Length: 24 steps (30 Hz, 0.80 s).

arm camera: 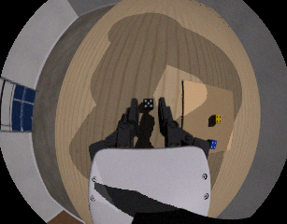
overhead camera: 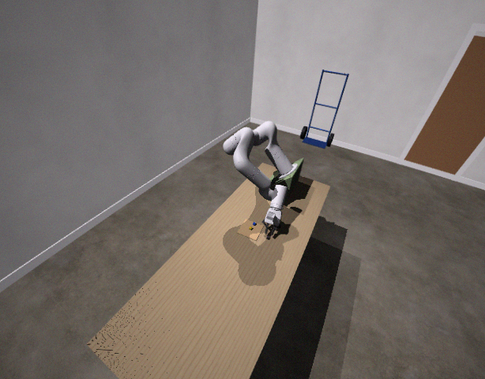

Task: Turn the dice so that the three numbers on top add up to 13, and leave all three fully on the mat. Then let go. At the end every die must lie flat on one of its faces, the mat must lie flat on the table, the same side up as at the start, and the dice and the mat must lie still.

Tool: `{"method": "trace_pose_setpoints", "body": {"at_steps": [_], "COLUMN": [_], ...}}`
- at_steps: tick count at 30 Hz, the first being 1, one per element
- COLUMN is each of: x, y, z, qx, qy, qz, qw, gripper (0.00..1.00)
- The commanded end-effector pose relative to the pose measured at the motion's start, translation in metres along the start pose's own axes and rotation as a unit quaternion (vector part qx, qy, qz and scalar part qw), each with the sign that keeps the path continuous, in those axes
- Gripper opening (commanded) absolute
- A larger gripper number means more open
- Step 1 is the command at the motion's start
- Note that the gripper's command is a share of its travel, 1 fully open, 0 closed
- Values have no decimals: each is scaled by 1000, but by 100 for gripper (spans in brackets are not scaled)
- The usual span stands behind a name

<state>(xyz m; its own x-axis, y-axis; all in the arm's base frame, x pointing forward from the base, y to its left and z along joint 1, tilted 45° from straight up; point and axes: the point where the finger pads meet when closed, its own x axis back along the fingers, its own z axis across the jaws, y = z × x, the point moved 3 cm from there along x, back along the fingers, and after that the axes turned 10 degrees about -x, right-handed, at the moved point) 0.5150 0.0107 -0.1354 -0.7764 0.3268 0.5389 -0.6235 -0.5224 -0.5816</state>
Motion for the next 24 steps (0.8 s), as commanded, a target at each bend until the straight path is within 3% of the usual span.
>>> {"method": "trace_pose_setpoints", "body": {"at_steps": [1, 14, 24], "x": [12, 23, 39], "y": [-1, -2, -20], "z": [0, 0, -3], "qx": [0, 0, 0], "qy": [0, 0, 0], "qz": [1, 1, 1], "qw": [1000, 1000, 1000], "gripper": [31, 31, 31]}}
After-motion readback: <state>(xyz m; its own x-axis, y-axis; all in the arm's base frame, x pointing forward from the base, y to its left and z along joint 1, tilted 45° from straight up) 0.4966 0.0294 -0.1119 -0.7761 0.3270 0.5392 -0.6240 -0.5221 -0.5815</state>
